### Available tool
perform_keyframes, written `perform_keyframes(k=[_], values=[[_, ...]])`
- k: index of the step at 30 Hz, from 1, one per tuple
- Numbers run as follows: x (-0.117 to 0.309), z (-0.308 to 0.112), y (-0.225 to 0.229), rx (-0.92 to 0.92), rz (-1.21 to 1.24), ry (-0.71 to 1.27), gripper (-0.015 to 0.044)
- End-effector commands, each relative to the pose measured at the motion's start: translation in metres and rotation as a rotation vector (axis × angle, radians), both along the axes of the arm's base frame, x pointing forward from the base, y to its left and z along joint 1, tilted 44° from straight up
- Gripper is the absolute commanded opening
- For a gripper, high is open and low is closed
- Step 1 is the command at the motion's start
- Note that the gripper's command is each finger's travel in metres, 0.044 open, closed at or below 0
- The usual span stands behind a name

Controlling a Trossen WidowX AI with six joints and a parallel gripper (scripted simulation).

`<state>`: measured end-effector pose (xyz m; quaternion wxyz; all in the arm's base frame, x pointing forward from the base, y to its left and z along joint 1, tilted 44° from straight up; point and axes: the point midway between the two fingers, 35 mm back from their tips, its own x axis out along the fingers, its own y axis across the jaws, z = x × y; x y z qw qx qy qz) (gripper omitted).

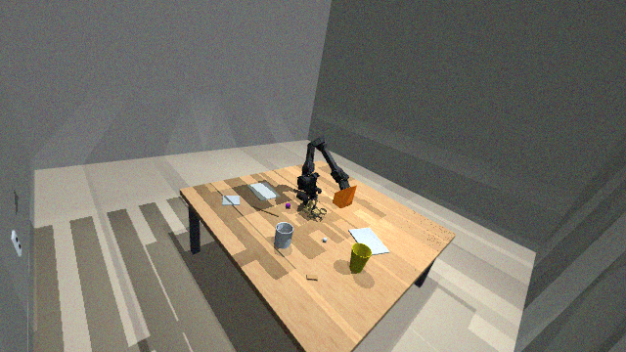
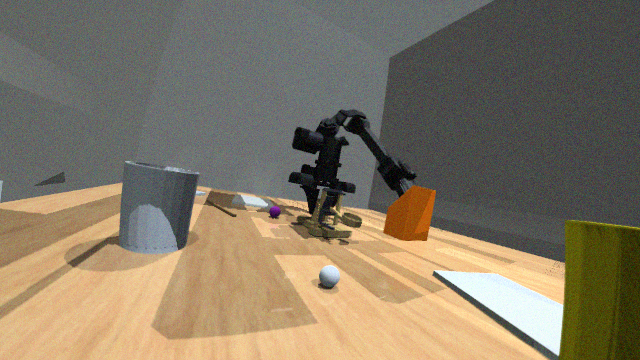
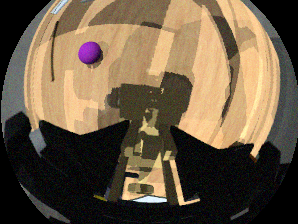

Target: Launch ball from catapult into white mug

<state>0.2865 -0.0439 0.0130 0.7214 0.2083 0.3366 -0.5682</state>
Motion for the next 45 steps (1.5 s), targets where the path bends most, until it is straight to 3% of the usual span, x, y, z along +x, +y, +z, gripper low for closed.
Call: perform_keyframes(k=[1, 6, 11, 17, 39, 45], values=[[0.001, 0.0, 0.0, 0.001, -0.001, -0.004, 0.0145], [0.001, 0.0, 0.0, 0.001, -0.001, -0.004, 0.0111], [-0.006, 0.034, 0.033, 0.002, 0.001, 0.0, 0.0], [-0.005, 0.032, 0.039, -0.003, 0.037, 0.034, 0.0], [0.012, -0.04, 0.117, -0.095, 0.569, 0.532, 0.0], [0.015, -0.045, 0.122, -0.099, 0.585, 0.547, 0.0]])
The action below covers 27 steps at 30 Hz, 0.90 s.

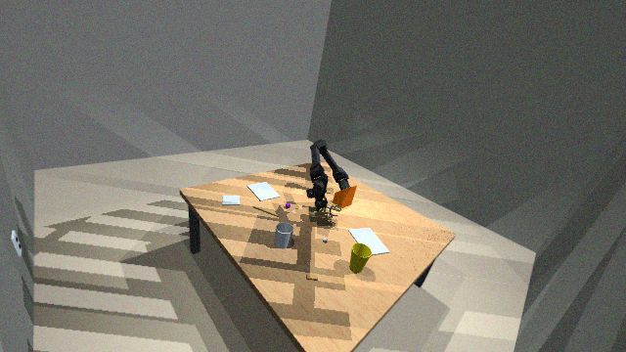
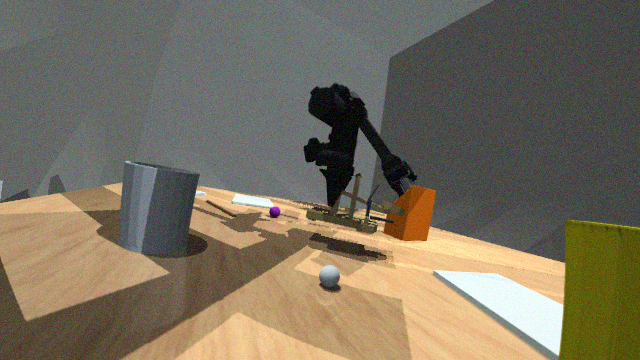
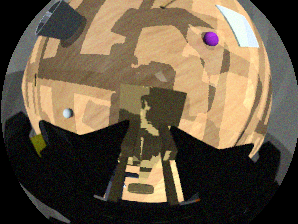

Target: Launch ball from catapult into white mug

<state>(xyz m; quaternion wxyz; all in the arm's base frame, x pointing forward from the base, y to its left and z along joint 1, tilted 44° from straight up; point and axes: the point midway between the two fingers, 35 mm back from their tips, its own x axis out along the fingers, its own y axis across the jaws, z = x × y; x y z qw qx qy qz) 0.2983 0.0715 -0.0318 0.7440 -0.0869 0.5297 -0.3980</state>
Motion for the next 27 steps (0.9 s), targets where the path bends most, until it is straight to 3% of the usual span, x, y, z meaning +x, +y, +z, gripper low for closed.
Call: perform_keyframes(k=[1, 27], values=[[0.003, 0.0, 0.006, 0.008, 0.017, 0.008, 0.0], [0.01, -0.031, -0.021, 0.007, 0.017, 0.007, 0.0]])
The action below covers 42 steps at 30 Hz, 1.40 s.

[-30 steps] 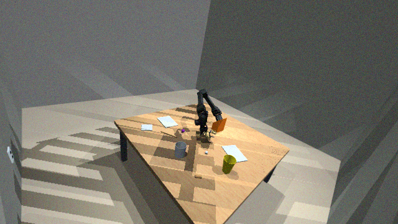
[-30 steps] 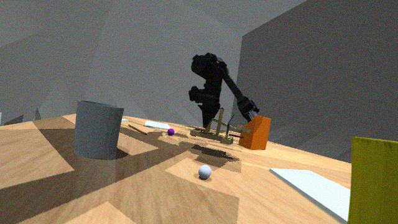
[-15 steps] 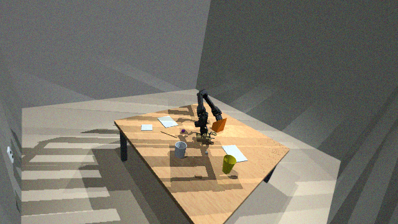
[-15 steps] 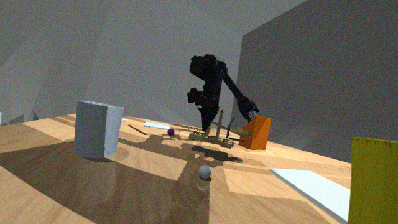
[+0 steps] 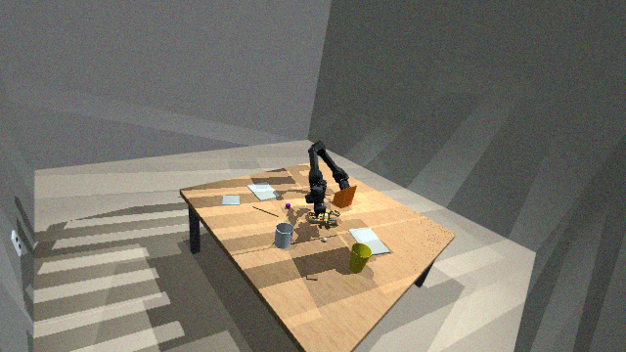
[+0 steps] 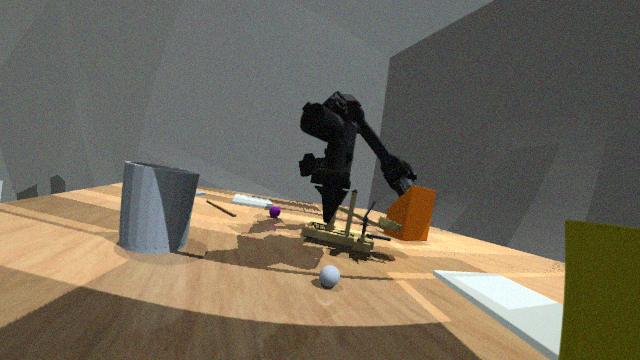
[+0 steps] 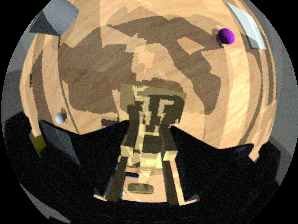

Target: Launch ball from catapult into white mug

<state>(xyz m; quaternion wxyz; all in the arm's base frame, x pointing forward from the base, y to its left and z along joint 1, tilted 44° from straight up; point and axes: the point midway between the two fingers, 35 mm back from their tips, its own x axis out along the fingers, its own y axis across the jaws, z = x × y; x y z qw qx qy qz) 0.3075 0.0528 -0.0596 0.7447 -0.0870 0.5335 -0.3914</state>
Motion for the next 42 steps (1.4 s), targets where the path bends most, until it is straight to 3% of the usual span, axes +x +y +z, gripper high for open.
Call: perform_keyframes(k=[1, 11, 25, 28, 33, 42], values=[[0.001, -0.004, -0.004, -0.003, 0.007, 0.001, 0.0], [0.001, -0.006, -0.006, -0.001, 0.0, 0.0, 0.0], [0.001, -0.006, -0.006, -0.001, 0.0, 0.0, 0.0368], [0.001, 0.01, 0.012, 0.003, 0.001, 0.001, 0.044], [-0.012, 0.064, 0.061, 0.003, 0.002, 0.004, 0.044], [-0.011, 0.062, 0.059, 0.001, 0.012, 0.002, 0.044]])
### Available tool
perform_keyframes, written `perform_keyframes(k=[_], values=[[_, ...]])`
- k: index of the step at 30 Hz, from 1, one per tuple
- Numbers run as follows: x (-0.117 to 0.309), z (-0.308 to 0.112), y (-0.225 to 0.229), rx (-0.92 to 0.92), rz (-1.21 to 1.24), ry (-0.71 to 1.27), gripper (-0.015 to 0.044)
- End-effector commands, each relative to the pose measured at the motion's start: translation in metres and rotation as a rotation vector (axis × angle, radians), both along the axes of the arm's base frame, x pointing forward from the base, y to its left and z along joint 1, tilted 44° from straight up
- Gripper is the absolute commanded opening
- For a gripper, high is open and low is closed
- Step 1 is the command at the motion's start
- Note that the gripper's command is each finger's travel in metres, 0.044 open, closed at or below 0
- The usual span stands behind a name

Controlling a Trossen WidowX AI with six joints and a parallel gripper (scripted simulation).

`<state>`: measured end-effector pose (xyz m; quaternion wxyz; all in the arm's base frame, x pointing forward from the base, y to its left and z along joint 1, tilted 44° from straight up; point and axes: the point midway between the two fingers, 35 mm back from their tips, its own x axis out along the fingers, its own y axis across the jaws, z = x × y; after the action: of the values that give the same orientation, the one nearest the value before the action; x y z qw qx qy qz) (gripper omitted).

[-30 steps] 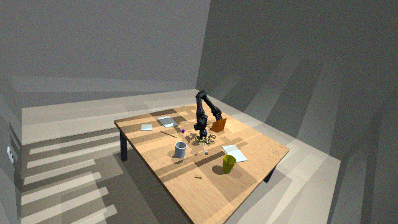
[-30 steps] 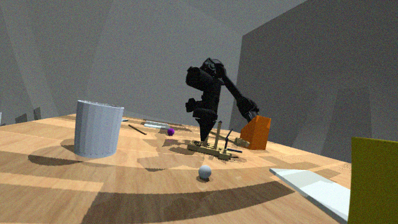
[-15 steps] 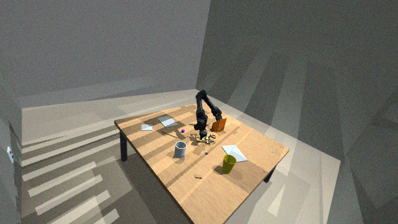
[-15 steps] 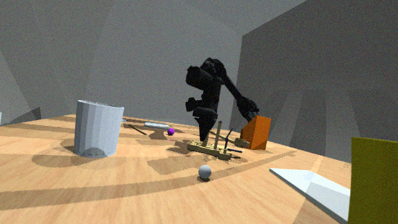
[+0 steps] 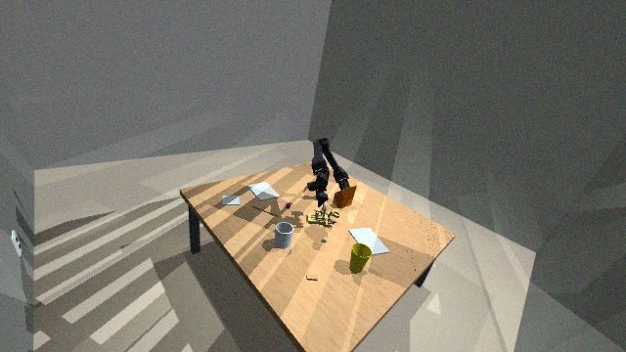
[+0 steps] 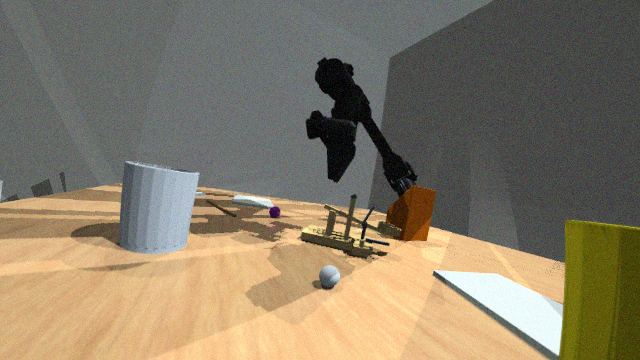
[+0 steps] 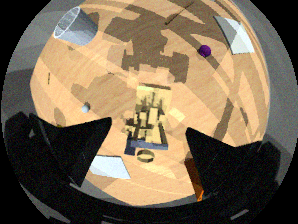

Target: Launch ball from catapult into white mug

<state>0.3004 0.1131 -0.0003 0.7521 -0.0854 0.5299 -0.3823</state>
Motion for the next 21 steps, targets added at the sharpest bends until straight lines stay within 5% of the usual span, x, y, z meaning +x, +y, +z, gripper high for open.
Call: perform_keyframes(k=[1, 21], values=[[-0.005, 0.004, -0.001, -0.011, -0.009, 0.017, 0.044], [0.004, -0.041, -0.043, -0.012, -0.008, 0.016, 0.044]])
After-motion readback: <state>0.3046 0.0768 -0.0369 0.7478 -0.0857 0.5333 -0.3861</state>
